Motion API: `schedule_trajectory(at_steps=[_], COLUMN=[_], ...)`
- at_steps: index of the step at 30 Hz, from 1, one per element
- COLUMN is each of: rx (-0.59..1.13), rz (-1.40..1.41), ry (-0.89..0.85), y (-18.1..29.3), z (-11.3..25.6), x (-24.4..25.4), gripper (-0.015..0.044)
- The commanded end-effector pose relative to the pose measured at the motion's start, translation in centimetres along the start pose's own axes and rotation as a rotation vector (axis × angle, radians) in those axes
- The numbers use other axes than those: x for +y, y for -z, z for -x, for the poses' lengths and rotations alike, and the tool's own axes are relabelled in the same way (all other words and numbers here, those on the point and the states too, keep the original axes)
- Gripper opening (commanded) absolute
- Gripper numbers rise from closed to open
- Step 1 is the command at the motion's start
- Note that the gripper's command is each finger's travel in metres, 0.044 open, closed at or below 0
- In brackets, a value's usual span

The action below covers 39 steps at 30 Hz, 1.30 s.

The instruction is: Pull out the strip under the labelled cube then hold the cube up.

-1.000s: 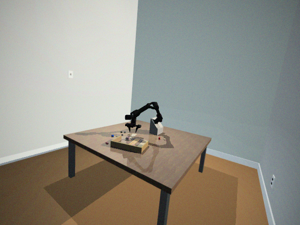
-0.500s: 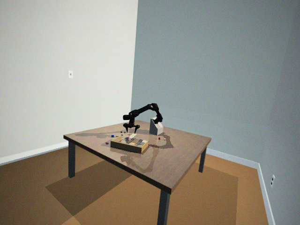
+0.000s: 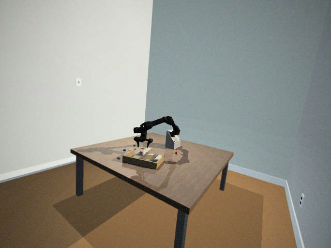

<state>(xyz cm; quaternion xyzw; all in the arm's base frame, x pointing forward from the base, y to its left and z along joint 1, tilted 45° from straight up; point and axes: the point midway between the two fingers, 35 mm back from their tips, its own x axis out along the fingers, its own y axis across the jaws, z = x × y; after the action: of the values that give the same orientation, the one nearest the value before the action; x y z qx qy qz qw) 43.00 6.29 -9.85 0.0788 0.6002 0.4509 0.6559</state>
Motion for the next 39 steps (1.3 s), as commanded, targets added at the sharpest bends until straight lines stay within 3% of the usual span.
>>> schedule_trajectory(at_steps=[1, 2, 10, 39], rx=[0.001, 0.001, 0.001, 0.000], rz=[-0.008, -0.008, -0.008, -0.008], ry=[-0.007, -0.007, -0.007, -0.009], y=[-1.3, -1.6, -1.7, -1.7], z=[-0.2, -0.2, -1.2, -5.7], x=[-0.1, -0.1, -0.1, -0.1], gripper=[0.0440, 0.0440, 0.0250, 0.0250])
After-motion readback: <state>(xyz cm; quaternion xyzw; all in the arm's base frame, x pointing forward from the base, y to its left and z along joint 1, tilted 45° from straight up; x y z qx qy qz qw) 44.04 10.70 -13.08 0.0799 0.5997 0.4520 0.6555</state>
